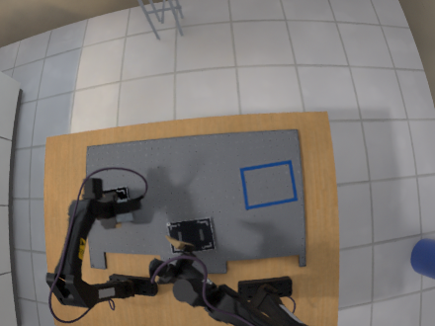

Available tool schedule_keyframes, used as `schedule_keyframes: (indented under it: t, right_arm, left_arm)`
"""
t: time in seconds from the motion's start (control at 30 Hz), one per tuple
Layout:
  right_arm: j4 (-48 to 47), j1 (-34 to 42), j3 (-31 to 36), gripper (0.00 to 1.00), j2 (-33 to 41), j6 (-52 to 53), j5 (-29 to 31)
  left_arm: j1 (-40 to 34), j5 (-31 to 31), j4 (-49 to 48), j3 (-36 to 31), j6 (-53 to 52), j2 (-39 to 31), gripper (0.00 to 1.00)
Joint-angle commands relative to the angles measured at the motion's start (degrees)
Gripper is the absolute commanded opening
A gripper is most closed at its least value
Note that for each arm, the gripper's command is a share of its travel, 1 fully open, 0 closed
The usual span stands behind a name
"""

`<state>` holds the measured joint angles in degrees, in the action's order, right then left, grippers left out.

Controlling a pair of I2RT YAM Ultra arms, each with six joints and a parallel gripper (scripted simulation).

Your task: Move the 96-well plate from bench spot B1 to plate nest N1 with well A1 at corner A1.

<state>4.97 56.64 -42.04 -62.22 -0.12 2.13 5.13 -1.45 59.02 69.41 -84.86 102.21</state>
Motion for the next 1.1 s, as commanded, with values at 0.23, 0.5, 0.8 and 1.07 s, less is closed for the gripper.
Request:
schedule_keyframes:
  t: [0.23,0.5,0.8,1.07]
  right_arm:
    - [-20.8,1.2,7.1,1.00,-8.1,-0.9,-1.1]
    - [-21.8,1.1,7.0,1.00,-8.6,-0.8,-1.0]
    - [-21.9,0.8,6.7,1.00,-8.1,-0.5,-0.7]
    - [-21.9,0.8,6.7,1.00,-8.1,-0.5,-0.7]
  left_arm:
    - [6.8,1.0,2.0,9.2,-7.4,5.0,0.79]
    - [6.0,1.1,3.8,10.5,-7.2,5.1,0.79]
    - [6.2,2.6,0.4,9.4,-8.0,5.5,0.79]
    - [6.2,2.6,0.4,9.4,-7.7,5.5,0.79]
